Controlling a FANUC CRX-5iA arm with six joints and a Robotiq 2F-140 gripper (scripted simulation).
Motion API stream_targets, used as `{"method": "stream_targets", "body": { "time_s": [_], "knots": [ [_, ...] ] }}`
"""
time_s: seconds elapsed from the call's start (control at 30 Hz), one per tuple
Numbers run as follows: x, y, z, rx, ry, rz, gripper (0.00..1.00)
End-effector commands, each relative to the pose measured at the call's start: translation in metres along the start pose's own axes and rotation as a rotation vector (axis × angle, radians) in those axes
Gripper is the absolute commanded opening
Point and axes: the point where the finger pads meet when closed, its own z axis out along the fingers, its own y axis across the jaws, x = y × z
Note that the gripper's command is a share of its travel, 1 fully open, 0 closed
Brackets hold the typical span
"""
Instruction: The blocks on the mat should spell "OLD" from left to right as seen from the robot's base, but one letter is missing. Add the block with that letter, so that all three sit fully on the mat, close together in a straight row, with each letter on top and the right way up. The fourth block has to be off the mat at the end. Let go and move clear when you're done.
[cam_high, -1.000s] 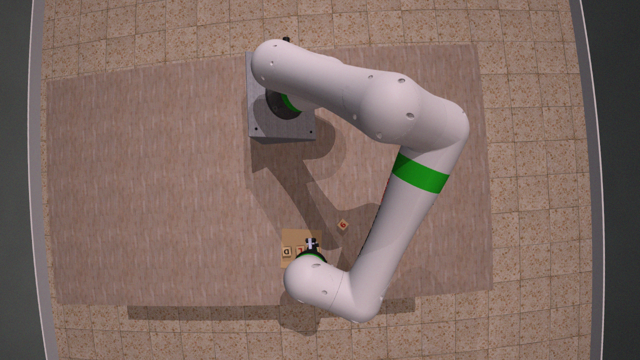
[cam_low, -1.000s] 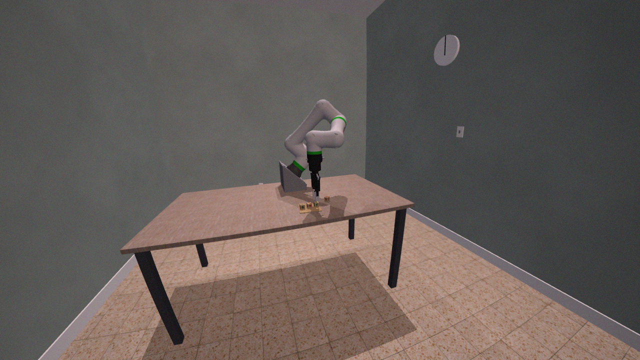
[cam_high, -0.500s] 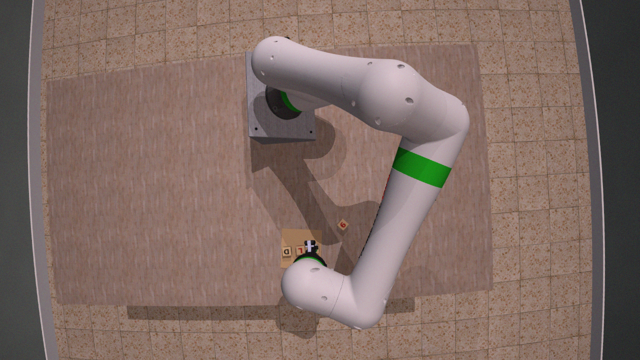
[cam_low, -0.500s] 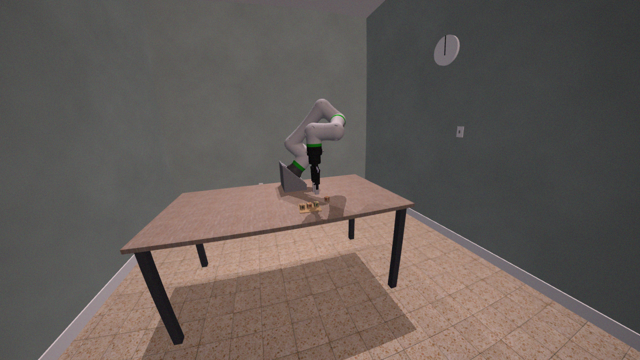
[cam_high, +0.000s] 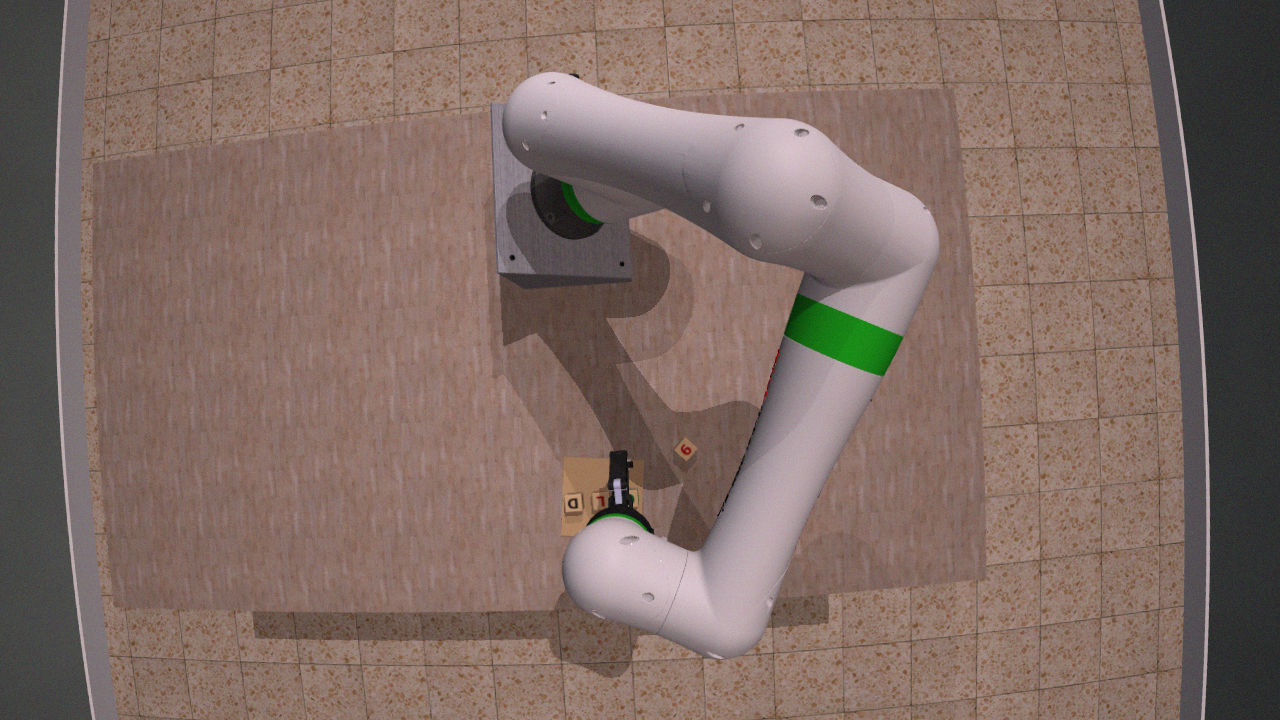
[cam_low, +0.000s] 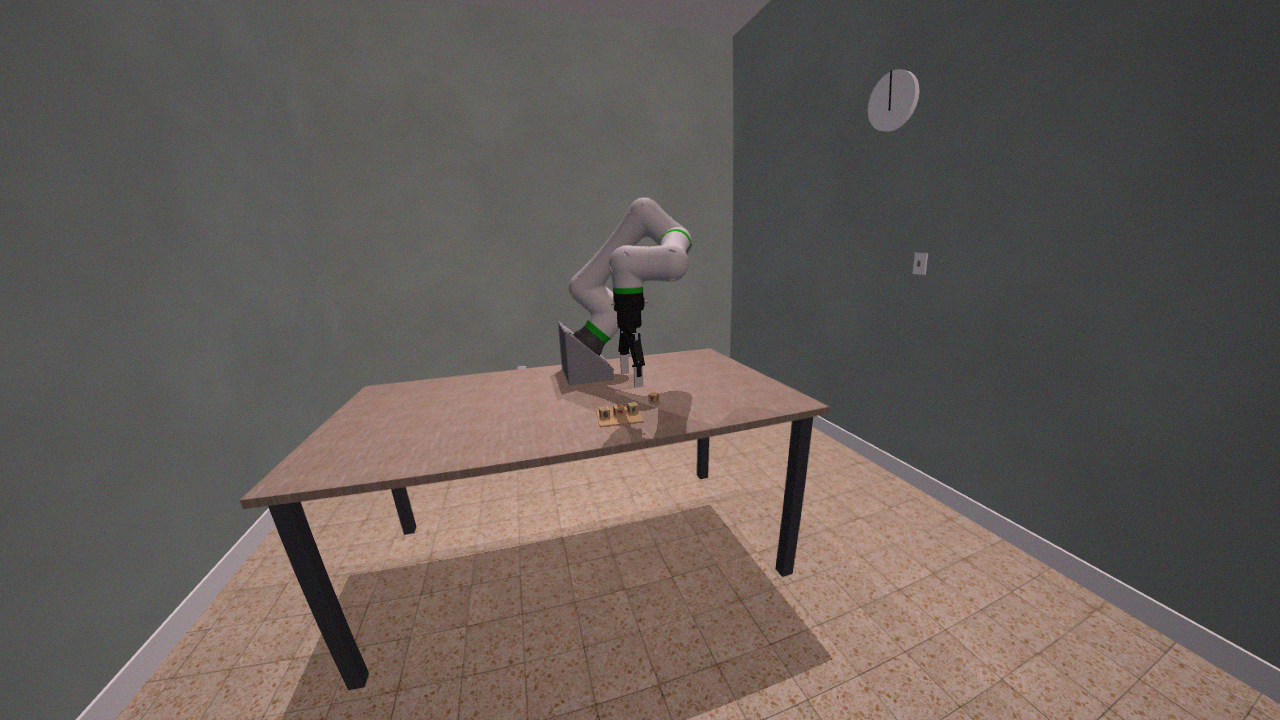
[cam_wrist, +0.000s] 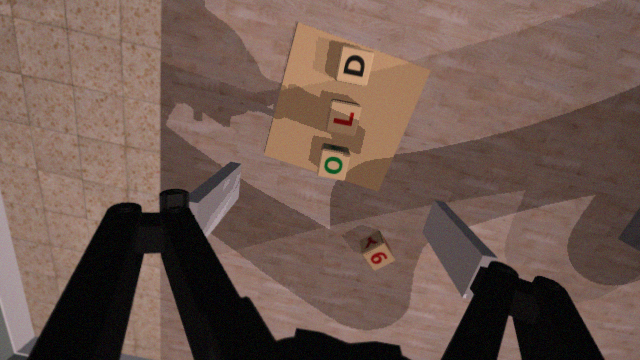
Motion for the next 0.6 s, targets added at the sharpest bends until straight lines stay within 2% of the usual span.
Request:
{"method": "stream_targets", "body": {
  "time_s": [0.0, 0.33, 0.57],
  "knots": [
    [0.0, 0.0, 0.0, 0.0, 0.0, 0.0, 1.0],
    [0.0, 0.0, -0.002, 0.0, 0.0, 0.0, 1.0],
    [0.0, 0.0, -0.019, 0.0, 0.0, 0.0, 1.0]
  ]
}}
